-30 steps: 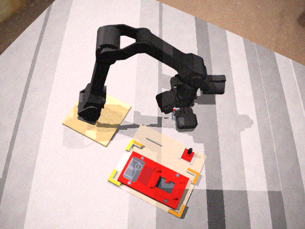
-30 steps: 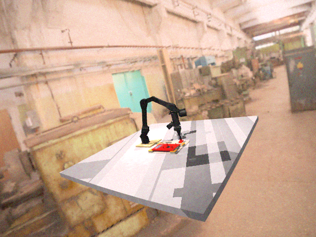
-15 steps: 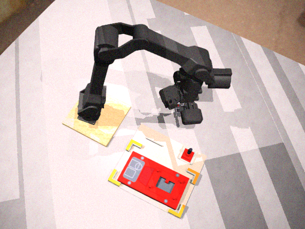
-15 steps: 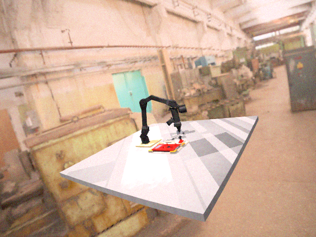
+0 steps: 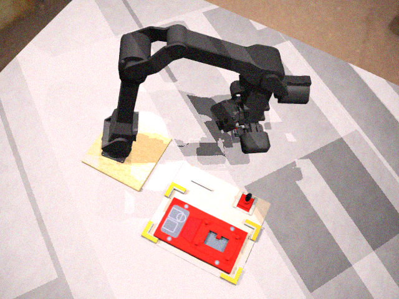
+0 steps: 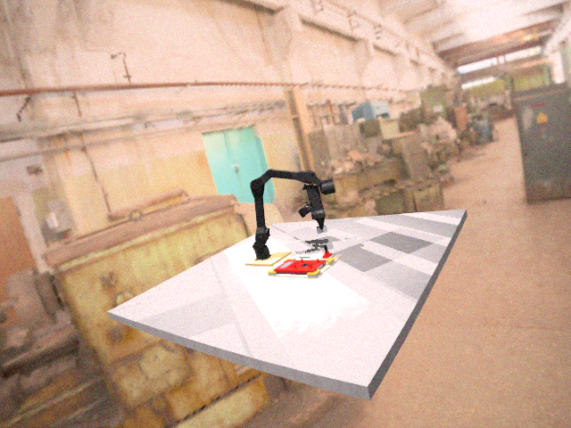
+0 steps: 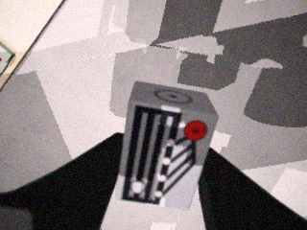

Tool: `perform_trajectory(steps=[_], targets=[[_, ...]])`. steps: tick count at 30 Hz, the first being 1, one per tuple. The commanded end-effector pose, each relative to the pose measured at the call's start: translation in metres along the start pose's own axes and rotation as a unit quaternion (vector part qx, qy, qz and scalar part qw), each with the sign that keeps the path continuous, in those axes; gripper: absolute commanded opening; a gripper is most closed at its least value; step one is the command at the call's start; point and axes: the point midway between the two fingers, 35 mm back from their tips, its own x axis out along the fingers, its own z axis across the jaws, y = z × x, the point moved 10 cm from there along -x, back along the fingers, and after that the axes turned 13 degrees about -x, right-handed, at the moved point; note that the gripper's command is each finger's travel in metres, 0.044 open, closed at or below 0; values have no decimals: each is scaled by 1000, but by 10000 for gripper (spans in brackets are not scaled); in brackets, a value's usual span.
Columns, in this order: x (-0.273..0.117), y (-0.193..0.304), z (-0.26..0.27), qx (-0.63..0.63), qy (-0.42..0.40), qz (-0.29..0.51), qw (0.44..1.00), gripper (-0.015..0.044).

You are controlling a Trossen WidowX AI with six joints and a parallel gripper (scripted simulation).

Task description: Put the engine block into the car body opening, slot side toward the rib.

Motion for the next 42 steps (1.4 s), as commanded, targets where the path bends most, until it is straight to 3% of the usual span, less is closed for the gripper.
perform_trajectory(steps=[1,14,42], targets=[[-17,-2,-1,6,-1,4,1000,0],[-43,-7,-1,2,1,2,1000,0],[-21,-26,72,-355,-4,-1,935,0]])
